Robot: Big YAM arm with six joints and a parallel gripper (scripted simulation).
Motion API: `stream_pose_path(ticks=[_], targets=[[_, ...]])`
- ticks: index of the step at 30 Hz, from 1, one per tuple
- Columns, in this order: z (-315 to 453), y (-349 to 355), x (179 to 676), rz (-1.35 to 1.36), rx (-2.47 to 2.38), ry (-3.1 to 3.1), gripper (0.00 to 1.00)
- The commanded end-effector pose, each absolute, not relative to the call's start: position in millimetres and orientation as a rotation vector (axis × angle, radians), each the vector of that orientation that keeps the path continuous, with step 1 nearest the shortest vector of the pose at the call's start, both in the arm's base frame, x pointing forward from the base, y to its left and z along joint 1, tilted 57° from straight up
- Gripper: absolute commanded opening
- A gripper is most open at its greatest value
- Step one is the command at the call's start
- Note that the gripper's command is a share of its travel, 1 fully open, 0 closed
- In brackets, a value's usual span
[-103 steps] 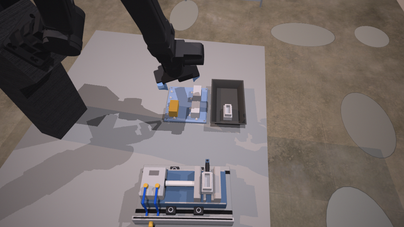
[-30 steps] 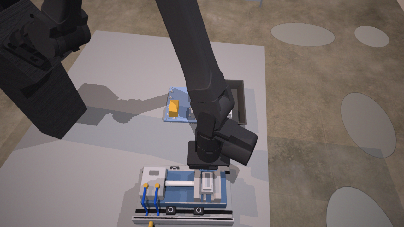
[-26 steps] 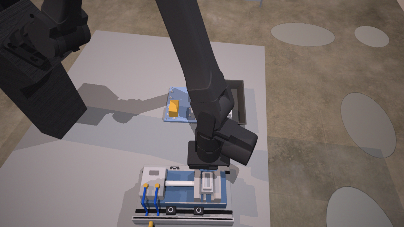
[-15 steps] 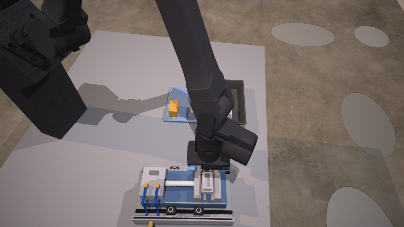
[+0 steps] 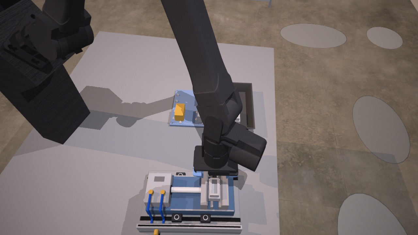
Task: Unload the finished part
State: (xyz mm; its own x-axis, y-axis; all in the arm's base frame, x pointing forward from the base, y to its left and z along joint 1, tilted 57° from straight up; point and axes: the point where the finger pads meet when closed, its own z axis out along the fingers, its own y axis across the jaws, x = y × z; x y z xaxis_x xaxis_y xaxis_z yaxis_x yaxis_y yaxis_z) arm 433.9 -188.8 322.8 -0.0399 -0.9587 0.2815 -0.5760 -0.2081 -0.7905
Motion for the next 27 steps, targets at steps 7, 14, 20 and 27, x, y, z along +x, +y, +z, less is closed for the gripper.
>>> stream_pose_path(ticks=[7, 14, 20, 27], targets=[[343, -191, 433, -1.201, -1.794, 1.588, 0.64], [343, -191, 434, -1.200, -1.794, 1.588, 0.64], [338, -192, 438, -1.194, -1.797, 1.590, 0.64], [338, -189, 448, -1.193, -1.795, 1.578, 0.64]])
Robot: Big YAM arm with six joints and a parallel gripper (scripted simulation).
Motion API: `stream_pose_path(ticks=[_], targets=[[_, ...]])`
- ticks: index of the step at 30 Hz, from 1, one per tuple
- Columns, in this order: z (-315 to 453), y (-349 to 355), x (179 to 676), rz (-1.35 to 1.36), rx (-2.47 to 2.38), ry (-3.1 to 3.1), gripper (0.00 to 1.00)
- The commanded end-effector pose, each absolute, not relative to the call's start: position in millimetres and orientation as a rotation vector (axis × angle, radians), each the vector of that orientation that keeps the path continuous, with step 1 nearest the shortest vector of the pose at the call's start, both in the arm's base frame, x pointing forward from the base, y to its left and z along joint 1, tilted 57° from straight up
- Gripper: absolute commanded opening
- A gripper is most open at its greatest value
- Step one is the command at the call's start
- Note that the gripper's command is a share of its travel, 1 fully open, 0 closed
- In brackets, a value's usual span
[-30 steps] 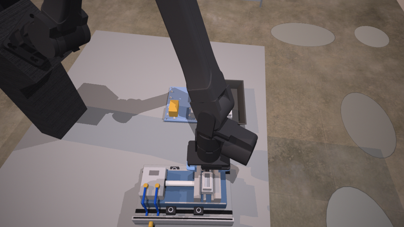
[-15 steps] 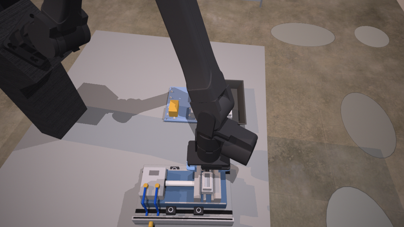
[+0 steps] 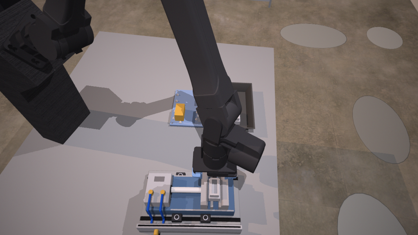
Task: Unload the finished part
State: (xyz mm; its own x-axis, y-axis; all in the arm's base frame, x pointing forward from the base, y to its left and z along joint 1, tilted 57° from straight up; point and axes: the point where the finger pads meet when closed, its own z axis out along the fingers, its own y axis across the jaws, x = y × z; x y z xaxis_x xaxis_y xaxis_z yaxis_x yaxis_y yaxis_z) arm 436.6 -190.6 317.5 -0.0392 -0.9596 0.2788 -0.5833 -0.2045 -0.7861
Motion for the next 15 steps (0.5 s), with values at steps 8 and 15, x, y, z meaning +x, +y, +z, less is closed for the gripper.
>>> stream_pose_path(ticks=[8, 15], targets=[[331, -191, 456, -1.183, -1.785, 1.589, 0.64], [323, -193, 464, -1.180, -1.785, 1.592, 0.64]])
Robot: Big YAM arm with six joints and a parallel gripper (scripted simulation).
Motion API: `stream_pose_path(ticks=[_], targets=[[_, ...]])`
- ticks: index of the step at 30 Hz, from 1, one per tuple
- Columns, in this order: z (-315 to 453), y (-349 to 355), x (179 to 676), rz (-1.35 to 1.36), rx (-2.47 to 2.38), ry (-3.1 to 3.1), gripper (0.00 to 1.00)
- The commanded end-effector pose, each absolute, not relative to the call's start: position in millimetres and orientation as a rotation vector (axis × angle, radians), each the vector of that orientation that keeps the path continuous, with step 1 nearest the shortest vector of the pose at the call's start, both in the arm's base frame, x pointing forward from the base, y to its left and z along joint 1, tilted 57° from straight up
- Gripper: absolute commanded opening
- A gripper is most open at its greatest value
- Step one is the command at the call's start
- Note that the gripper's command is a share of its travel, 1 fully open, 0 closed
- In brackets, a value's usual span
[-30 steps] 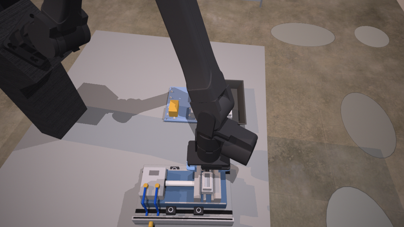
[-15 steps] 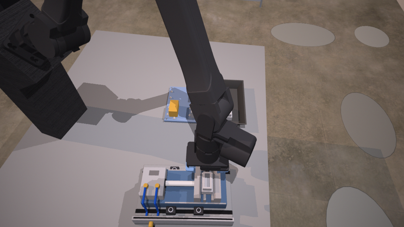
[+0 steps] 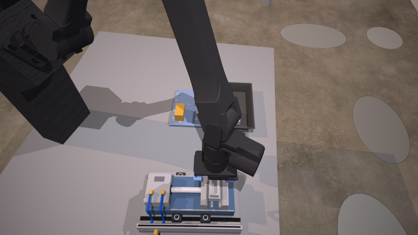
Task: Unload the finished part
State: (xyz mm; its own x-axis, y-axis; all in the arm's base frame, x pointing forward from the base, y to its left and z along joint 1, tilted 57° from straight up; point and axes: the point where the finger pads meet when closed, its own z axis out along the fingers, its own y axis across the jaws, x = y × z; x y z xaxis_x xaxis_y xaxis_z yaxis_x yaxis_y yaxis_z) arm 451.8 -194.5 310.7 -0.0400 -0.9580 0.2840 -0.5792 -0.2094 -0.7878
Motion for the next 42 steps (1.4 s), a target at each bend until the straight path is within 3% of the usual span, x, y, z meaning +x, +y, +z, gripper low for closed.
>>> stream_pose_path(ticks=[1, 42], targets=[[322, -193, 466, -1.180, -1.785, 1.591, 0.64], [309, -198, 490, -1.193, -1.780, 1.583, 0.64]])
